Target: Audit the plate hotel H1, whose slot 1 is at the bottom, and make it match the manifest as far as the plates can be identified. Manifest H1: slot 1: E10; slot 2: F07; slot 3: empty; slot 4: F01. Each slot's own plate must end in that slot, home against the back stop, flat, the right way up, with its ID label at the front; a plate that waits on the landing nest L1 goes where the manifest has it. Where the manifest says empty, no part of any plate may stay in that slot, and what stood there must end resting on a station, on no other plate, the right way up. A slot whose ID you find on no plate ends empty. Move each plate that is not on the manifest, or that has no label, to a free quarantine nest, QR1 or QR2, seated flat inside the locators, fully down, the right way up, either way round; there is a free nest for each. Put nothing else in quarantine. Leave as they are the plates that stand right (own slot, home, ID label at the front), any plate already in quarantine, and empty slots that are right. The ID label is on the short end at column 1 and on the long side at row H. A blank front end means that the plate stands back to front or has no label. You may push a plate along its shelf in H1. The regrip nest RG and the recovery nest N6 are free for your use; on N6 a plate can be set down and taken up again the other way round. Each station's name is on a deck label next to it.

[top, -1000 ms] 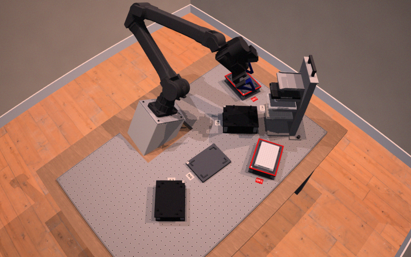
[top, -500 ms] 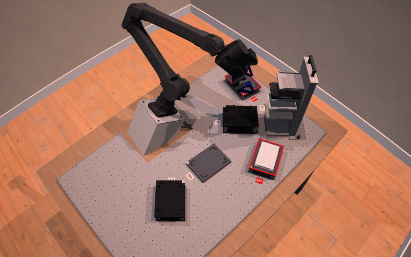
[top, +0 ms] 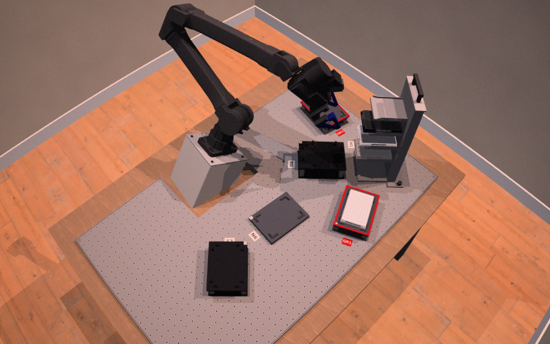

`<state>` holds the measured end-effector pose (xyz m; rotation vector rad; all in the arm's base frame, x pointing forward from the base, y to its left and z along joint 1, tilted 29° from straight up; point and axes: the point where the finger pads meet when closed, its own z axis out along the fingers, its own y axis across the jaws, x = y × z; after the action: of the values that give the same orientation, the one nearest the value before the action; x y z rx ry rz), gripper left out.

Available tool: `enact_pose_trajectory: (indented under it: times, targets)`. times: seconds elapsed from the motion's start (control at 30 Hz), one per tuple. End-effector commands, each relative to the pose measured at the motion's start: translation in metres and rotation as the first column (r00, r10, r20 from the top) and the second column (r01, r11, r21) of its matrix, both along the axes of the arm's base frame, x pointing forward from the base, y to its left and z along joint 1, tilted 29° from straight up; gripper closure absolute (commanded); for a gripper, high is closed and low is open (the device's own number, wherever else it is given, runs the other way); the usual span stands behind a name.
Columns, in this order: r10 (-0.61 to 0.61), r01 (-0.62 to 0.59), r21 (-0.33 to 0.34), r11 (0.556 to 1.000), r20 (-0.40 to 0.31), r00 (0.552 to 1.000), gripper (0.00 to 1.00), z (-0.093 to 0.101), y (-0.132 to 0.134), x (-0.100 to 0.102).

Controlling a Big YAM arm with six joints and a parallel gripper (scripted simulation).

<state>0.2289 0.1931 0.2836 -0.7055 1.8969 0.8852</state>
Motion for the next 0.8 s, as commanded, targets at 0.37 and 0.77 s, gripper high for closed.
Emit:
enact_pose_trajectory:
  times: [0.37,0.77]
  targets:
    - [0.009,-0.012,0.04,0.999,0.061,0.998,0.0,0.034,0.018,0.01]
    - [0.009,-0.012,0.043,0.999,0.059,0.998,0.0,0.039,0.033,0.023]
